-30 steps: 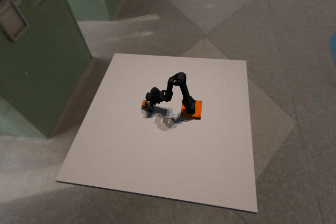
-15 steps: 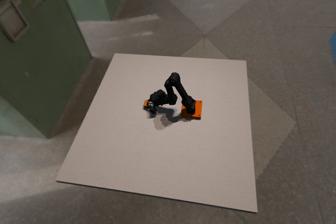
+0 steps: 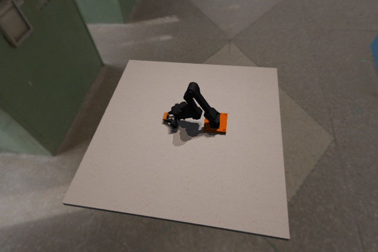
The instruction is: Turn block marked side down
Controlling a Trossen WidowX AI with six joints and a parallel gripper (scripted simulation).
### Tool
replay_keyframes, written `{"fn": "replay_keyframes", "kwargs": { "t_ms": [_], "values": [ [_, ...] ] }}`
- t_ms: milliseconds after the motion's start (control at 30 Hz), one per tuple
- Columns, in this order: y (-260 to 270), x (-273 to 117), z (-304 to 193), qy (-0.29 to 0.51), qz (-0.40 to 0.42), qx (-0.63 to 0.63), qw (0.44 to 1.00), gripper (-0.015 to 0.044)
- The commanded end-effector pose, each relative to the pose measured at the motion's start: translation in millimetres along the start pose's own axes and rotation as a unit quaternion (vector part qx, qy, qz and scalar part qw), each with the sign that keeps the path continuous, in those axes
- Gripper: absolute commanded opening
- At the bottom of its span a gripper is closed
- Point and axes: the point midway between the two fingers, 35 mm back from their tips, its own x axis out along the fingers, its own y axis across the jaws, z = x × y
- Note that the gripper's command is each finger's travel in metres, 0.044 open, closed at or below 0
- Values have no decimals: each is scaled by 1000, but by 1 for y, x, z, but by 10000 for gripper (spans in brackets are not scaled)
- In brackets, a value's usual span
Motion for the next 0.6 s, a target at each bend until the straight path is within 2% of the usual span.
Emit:
{"fn": "replay_keyframes", "kwargs": {
  "t_ms": [0, 167, 567],
  "values": [
    [1, -2, -3, 3, 3, 4, 1000, 0],
    [1, -2, -3, 3, 3, 4, 1000, 0],
    [1, -2, -3, 3, 3, 4, 1000, 315]
  ]
}}
